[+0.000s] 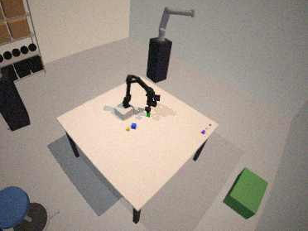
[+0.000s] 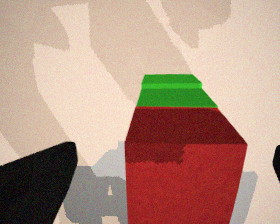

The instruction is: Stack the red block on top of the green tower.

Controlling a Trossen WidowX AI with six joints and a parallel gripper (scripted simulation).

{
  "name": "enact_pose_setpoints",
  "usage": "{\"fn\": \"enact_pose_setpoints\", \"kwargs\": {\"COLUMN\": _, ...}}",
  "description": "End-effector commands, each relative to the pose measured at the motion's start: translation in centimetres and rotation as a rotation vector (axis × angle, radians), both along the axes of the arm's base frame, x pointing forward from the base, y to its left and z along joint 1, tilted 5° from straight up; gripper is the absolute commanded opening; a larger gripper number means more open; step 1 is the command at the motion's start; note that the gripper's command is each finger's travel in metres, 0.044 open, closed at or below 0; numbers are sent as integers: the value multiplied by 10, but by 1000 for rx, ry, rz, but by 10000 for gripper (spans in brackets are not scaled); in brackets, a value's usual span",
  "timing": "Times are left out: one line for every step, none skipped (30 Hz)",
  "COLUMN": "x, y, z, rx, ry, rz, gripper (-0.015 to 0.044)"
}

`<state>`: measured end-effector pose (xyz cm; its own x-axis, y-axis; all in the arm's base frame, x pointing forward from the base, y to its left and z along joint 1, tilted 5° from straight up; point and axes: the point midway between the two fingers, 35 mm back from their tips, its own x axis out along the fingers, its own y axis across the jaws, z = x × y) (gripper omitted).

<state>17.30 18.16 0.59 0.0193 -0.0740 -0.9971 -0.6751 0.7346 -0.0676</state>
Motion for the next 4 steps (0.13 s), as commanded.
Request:
{"fn": "enact_pose_setpoints", "kwargs": {"x": 0, "y": 0, "z": 0, "rx": 1, "ry": 0, "rz": 0, "gripper": 440}}
{"fn": "enact_pose_setpoints", "kwargs": {"x": 0, "y": 0, "z": 0, "rx": 1, "ry": 0, "rz": 0, "gripper": 440}}
{"fn": "enact_pose_setpoints", "kwargs": {"x": 0, "y": 0, "z": 0, "rx": 1, "ry": 0, "rz": 0, "gripper": 440}}
{"fn": "enact_pose_setpoints", "kwargs": {"x": 0, "y": 0, "z": 0, "rx": 1, "ry": 0, "rz": 0, "gripper": 440}}
